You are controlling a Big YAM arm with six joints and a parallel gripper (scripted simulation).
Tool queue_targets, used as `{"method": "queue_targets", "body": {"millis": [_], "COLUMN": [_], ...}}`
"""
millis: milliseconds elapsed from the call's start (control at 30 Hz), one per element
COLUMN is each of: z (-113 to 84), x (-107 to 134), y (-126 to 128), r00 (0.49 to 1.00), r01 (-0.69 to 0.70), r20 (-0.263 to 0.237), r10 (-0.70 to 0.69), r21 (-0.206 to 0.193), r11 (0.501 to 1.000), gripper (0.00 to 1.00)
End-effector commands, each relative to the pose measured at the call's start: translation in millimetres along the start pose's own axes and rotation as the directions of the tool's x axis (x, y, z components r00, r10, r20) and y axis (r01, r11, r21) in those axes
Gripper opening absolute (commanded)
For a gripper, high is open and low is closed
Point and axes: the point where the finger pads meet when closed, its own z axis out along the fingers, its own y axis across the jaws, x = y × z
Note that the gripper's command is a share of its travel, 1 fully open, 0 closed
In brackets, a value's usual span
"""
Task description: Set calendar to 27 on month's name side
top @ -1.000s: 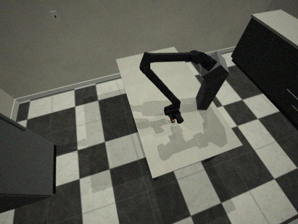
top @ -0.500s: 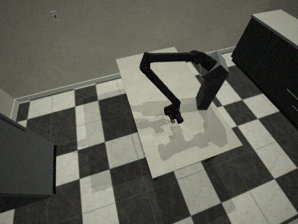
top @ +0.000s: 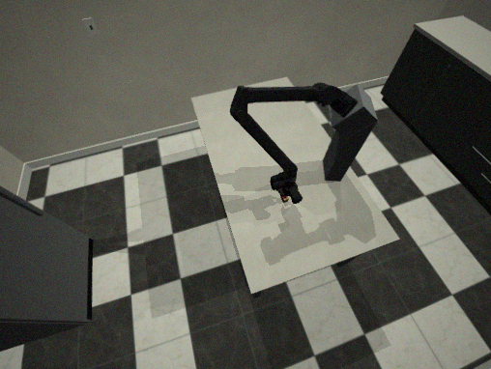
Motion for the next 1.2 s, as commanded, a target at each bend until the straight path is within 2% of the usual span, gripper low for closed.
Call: {"method": "queue_targets", "body": {"millis": [0, 1167], "z": [-2.4, -3.2], "x": [-0.5, -0.2], "y": [23.5, 26.2], "r00": [1.0, 1.0], "r01": [0.024, 0.025], "r20": [0.008, 0.008], "r10": [-0.024, -0.024], "r21": [-0.033, -0.035], "r11": [0.999, 0.999], "gripper": [0.46, 0.46]}}
